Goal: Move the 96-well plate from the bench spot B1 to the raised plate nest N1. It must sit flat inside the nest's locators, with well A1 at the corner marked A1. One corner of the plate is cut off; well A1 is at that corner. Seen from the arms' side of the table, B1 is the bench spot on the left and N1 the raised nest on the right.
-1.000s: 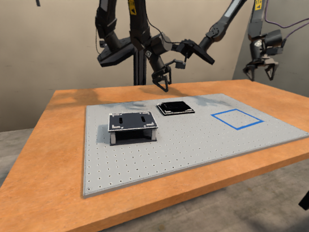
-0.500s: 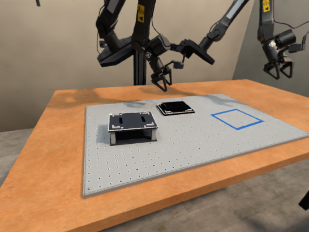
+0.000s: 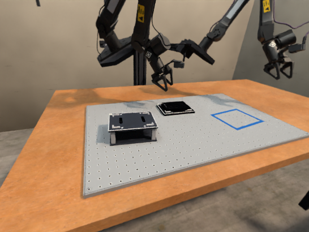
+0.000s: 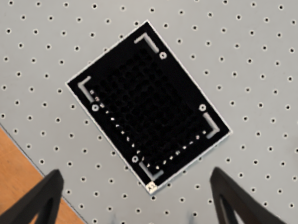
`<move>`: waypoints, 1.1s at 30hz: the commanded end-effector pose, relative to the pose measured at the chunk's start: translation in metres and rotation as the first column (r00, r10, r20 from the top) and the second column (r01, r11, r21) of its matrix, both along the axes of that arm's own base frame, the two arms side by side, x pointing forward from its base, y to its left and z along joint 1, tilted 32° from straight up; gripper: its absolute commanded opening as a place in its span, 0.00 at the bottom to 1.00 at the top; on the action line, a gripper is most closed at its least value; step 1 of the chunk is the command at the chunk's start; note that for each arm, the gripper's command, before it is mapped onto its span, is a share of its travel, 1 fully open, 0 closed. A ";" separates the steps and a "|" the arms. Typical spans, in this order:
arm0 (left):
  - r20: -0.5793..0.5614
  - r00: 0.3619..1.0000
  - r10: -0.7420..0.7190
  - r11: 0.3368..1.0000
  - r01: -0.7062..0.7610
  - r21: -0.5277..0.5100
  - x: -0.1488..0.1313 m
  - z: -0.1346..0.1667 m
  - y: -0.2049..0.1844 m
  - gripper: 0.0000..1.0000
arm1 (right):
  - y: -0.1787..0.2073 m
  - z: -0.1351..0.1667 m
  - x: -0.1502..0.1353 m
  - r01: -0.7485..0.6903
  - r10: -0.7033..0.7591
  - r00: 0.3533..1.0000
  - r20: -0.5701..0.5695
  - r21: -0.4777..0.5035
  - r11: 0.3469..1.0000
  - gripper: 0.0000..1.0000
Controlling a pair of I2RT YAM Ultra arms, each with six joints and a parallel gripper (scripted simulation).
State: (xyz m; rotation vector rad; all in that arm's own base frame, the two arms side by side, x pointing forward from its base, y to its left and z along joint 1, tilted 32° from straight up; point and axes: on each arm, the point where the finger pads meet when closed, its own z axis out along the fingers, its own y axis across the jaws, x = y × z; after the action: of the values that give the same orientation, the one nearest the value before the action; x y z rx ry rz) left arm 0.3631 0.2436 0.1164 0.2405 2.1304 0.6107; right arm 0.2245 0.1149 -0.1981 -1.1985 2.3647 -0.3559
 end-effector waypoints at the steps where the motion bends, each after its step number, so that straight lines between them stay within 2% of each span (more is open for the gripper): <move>1: 0.023 1.000 -0.017 1.000 0.017 -0.004 0.005 0.008 -0.001 1.00 | 0.006 0.002 0.002 -0.006 0.005 1.000 0.020 0.021 1.000 1.00; 3: 0.023 1.000 -0.017 1.000 0.017 -0.004 0.005 0.008 -0.001 1.00 | 0.006 0.002 0.002 -0.006 0.005 1.000 0.020 0.021 1.000 1.00; 8: -0.086 0.990 -0.111 0.994 0.112 0.004 0.001 -0.006 -0.023 1.00 | -0.008 -0.012 -0.010 -0.046 0.040 0.997 -0.059 -0.095 0.994 1.00; 15: -0.291 0.881 -0.373 0.920 0.392 0.009 -0.008 -0.023 -0.097 1.00 | -0.010 -0.035 -0.004 -0.135 0.092 0.980 -0.176 -0.248 0.959 1.00; 17: -0.291 0.881 -0.373 0.920 0.392 0.009 -0.008 -0.023 -0.097 1.00 | -0.010 -0.035 -0.004 -0.135 0.092 0.980 -0.176 -0.248 0.959 1.00; 25: -0.459 0.642 -0.613 0.736 0.676 -0.037 -0.039 -0.031 -0.173 1.00 | -0.007 -0.047 0.007 -0.248 0.132 0.943 -0.307 -0.376 0.893 1.00; 32: -0.551 0.378 -0.744 0.518 0.847 -0.118 -0.081 -0.037 -0.226 1.00 | -0.005 -0.047 0.015 -0.347 0.150 0.897 -0.416 -0.452 0.822 1.00; 33: -0.551 0.378 -0.744 0.518 0.847 -0.118 -0.081 -0.037 -0.226 1.00 | -0.005 -0.047 0.015 -0.347 0.150 0.897 -0.416 -0.452 0.822 1.00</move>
State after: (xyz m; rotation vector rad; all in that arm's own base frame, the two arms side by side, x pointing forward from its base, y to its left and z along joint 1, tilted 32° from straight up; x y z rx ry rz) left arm 0.3018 0.0390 0.0685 1.4795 2.1518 0.2108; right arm 0.2536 0.1191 -0.2424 -1.7903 2.4112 -0.6945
